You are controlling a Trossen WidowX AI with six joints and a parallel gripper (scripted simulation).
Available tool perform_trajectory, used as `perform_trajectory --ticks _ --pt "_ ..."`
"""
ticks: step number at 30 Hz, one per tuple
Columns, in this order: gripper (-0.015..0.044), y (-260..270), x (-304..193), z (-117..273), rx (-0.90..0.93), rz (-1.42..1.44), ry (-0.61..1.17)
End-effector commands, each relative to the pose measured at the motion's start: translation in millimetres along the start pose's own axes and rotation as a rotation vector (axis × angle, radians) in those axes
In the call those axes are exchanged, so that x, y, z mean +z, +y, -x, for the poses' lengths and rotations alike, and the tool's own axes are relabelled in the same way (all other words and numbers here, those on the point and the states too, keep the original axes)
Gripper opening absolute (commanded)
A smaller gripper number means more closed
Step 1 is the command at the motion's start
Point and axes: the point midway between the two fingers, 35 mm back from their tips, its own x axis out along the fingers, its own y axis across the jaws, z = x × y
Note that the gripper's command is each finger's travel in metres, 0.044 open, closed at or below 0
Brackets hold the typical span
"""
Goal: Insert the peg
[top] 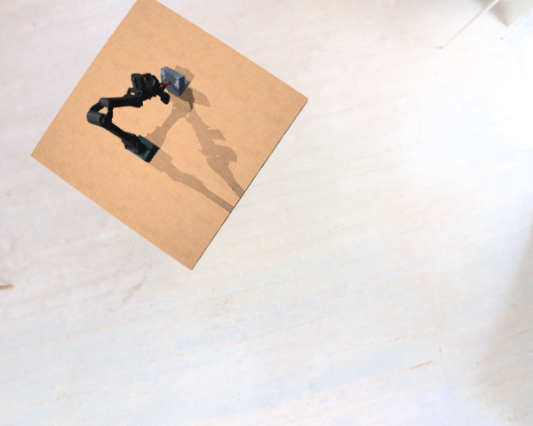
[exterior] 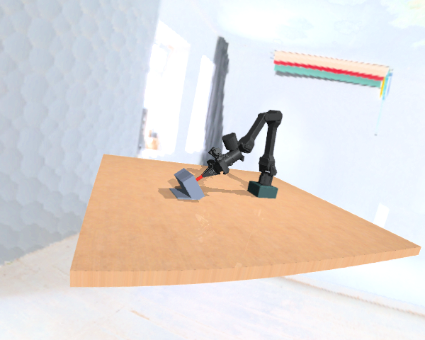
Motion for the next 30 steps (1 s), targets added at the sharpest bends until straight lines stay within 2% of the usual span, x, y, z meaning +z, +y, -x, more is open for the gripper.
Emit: perform_trajectory --ticks 1,30 --pt "0.0 1.0 0.7 -2.9 0.004 0.001 -0.002" --pt "0.0 2.1 0.1 -20.0 0.004 0.001 -0.003"
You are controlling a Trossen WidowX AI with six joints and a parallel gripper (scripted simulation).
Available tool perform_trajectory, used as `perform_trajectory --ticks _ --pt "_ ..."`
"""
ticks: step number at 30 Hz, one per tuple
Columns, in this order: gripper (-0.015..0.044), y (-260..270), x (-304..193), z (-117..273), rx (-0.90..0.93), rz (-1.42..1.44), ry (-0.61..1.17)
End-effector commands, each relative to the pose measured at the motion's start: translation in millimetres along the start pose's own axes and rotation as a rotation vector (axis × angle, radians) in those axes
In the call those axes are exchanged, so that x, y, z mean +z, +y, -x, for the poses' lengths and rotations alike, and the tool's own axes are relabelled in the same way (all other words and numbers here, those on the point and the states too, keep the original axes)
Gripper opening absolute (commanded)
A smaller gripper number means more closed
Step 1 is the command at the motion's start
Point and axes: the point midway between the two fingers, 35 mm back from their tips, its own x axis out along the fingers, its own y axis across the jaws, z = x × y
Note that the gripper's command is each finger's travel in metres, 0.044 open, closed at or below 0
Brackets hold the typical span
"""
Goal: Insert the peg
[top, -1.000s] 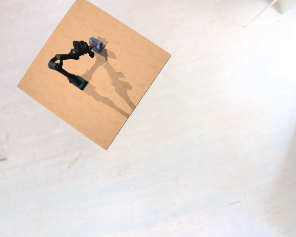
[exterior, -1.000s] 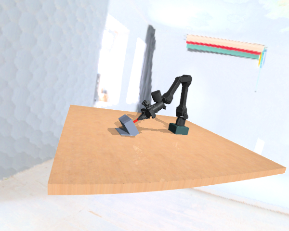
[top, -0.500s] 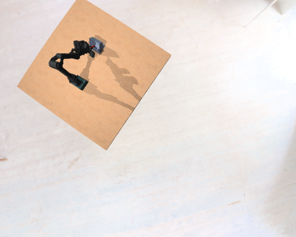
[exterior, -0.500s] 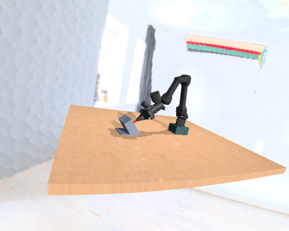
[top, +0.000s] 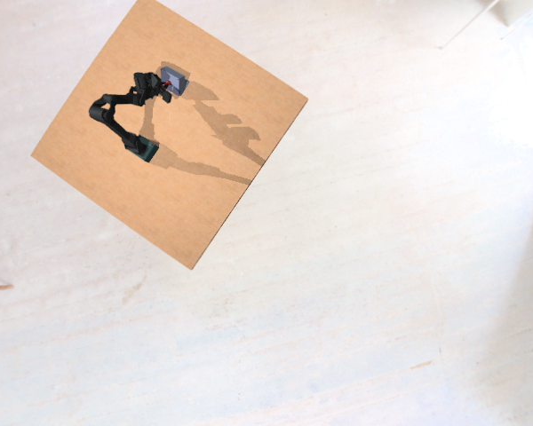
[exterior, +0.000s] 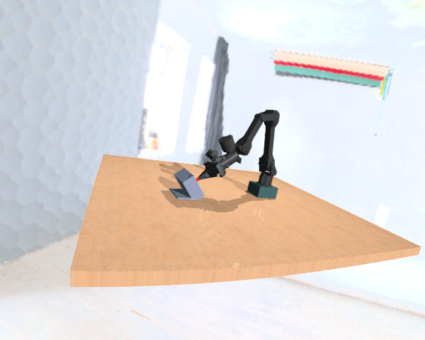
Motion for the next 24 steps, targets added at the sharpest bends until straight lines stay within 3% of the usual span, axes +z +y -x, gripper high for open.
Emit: perform_trajectory --ticks 1,24 --pt "0.0 1.5 0.7 -2.9 0.007 0.005 -0.001" --pt "0.0 0.4 0.8 -7.3 0.0 0.0 0.0"
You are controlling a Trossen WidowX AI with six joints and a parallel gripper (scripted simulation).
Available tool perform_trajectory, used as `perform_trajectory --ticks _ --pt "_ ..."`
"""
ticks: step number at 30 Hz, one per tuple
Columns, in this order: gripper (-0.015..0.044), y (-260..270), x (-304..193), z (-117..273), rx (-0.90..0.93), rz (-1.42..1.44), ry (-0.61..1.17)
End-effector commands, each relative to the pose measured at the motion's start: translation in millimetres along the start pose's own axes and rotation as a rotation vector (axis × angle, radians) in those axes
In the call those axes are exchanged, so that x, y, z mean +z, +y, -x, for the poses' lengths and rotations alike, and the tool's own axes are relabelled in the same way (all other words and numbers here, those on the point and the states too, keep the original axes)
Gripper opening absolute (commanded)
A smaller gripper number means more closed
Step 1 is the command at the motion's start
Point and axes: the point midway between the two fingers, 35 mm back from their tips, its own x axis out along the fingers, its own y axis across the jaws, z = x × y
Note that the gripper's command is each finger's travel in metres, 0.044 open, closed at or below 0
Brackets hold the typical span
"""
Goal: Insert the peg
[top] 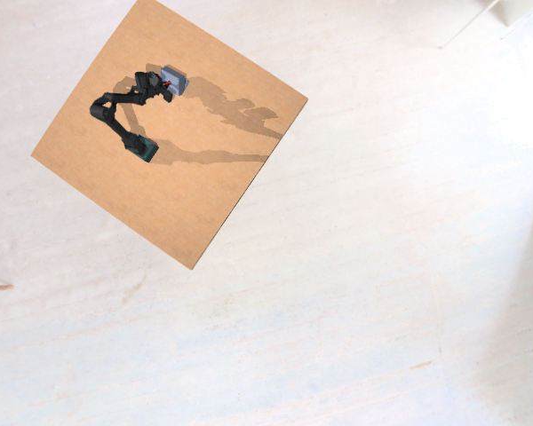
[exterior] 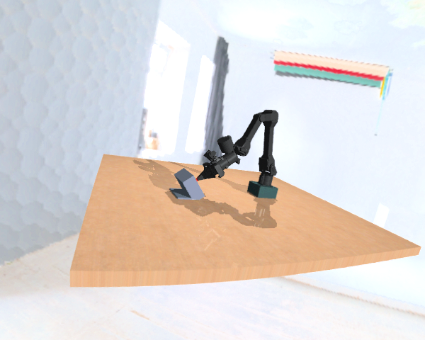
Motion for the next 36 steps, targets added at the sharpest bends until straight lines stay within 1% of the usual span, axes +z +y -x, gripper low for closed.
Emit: perform_trajectory --ticks 1,17,36 --pt "0.0026 -0.1 -0.1 0.2 0.0 0.0 0.0" --pt "0.044 0.2 0.3 2.7 0.0 0.0 0.0" --pt "0.044 2.0 3.1 21.9 0.003 0.002 0.0"
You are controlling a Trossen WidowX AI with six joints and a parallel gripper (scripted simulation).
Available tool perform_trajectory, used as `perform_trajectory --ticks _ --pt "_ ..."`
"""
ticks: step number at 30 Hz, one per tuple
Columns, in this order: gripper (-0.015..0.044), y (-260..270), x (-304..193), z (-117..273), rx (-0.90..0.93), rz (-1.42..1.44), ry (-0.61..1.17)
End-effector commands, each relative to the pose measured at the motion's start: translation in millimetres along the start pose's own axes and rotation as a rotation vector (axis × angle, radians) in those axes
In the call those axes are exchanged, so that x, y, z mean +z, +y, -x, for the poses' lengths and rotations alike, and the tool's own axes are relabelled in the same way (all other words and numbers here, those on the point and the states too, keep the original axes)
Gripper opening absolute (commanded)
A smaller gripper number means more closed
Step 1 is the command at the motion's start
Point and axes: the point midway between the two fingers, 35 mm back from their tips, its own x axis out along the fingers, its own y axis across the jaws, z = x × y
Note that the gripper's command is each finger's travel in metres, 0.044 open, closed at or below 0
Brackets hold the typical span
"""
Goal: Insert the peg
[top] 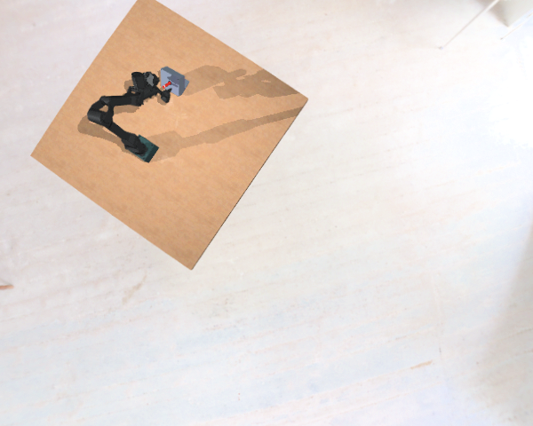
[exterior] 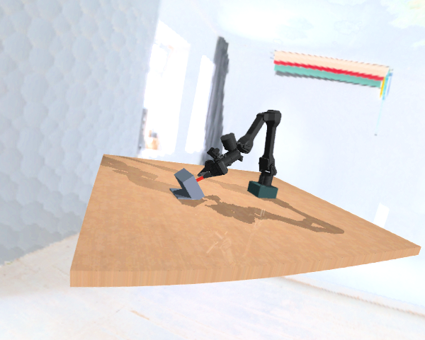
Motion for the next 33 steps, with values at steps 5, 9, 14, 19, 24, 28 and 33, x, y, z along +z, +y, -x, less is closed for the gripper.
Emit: perform_trajectory --ticks 5,9,14,19,24,28,33 --pt "0.044 -0.5 0.5 8.9 -0.006 -0.004 0.0" --pt "0.044 -0.1 1.0 12.9 -0.005 -0.004 0.0" --pt "0.044 0.4 1.6 17.9 -0.005 -0.003 0.0" --pt "0.044 0.8 2.1 22.9 -0.004 -0.003 0.0" --pt "0.044 1.3 2.5 27.9 -0.003 -0.003 0.0" --pt "0.044 1.6 2.9 31.8 -0.003 -0.002 0.0" --pt "0.044 2.0 3.2 36.8 -0.002 -0.002 0.0"
